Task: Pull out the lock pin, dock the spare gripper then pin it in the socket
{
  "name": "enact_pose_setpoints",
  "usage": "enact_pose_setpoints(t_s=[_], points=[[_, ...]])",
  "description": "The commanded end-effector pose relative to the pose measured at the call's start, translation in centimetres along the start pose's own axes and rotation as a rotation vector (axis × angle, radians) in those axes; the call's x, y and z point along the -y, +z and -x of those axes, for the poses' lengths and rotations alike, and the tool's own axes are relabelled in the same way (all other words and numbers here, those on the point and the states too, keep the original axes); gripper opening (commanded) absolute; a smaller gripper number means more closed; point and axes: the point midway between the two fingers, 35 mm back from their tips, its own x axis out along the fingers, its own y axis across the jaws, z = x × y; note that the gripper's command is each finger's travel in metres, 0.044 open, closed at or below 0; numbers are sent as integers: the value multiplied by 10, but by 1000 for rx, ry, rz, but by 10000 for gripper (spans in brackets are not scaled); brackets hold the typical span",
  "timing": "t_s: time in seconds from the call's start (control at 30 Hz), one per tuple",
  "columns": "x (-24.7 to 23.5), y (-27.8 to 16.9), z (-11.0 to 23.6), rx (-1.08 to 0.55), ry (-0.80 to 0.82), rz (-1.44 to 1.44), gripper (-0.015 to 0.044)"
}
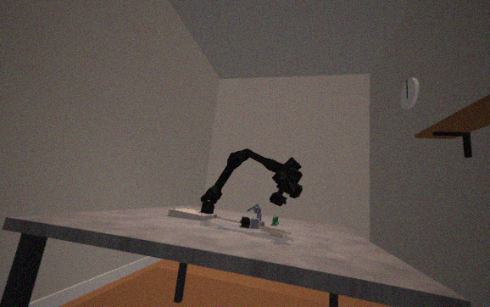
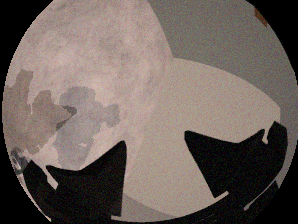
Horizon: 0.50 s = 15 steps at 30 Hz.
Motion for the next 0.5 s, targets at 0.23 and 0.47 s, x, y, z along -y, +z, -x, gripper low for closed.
enact_pose_setpoints(t_s=[0.23,0.47], points=[[-73,70,141,382,247,333,300],[-136,70,241,591,441,569,300]])
